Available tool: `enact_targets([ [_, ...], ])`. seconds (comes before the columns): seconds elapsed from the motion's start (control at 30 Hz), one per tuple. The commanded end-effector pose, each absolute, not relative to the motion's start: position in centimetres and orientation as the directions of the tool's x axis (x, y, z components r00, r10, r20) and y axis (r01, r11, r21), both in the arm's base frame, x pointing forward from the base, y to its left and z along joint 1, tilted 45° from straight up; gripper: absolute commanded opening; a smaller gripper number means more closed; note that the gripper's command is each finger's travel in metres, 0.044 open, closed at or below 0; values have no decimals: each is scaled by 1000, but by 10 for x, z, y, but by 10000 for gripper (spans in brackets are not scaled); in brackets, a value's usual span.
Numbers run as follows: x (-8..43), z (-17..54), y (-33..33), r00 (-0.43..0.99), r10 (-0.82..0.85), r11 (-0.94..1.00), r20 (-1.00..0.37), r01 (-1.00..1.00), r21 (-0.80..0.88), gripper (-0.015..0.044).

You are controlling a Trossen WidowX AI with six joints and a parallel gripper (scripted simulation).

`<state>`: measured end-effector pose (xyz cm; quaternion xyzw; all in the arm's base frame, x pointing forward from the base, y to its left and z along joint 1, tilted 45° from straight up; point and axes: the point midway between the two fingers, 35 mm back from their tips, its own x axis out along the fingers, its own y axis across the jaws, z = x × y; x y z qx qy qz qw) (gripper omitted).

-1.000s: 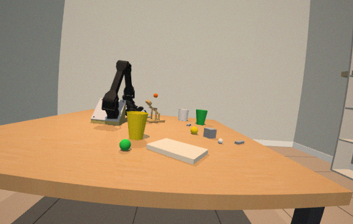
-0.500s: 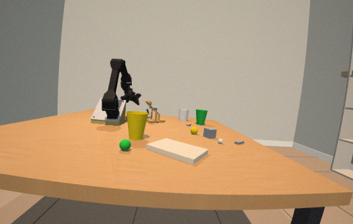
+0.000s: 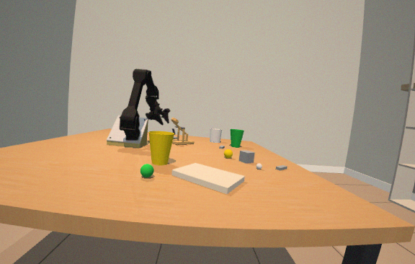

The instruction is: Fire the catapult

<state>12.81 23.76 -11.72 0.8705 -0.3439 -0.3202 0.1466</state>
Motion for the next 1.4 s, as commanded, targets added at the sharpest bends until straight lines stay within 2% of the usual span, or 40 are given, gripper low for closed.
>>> enact_targets([
  [0.0, 140, -121, 252, 532, -669, -735, -519, -577, 356, 420],
  [0.03, 142, -122, 254, 527, -665, -734, -529, -591, 335, 440],
  [0.6, 197, -132, 294, 475, -548, -573, -688, -813, -105, 440],
  [1.0, 247, -127, 321, 480, -440, -304, -759, -875, -377, 440],
  [1.37, 302, -113, 338, 515, -342, 8, -786, -835, -550, 440],
])
